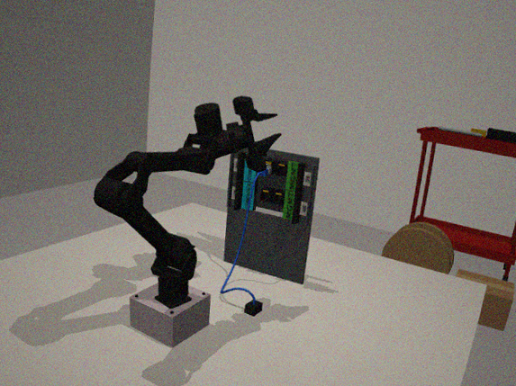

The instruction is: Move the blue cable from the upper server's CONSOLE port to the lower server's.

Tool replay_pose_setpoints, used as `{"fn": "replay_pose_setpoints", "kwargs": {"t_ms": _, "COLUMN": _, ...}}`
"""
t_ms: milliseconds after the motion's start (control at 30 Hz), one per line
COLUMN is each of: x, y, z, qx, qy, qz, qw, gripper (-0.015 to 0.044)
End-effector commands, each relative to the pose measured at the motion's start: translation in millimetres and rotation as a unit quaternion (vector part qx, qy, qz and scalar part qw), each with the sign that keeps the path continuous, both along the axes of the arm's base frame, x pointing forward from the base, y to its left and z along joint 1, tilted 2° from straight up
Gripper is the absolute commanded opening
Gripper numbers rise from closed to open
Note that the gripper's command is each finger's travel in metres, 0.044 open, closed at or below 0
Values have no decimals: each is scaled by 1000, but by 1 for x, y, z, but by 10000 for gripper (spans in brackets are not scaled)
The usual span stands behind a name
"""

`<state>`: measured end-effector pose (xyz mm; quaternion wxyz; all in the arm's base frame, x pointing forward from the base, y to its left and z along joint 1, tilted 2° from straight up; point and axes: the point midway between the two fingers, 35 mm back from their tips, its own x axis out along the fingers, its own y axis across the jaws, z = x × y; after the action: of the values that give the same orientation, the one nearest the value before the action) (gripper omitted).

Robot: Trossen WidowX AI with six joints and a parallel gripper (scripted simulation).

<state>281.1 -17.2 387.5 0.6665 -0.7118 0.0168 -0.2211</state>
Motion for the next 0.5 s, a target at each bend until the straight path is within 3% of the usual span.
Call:
{"fn": "replay_pose_setpoints", "kwargs": {"t_ms": 0, "x": 13, "y": 41, "z": -64, "qx": 25, "qy": 66, "qz": 74, "qw": 995, "gripper": 239}}
{"fn": "replay_pose_setpoints", "kwargs": {"t_ms": 200, "x": 7, "y": 90, "z": -143, "qx": 43, "qy": 150, "qz": 158, "qw": 975, "gripper": 239}}
{"fn": "replay_pose_setpoints", "kwargs": {"t_ms": 467, "x": 12, "y": 93, "z": -145, "qx": 44, "qy": 152, "qz": 160, "qw": 974, "gripper": 239}}
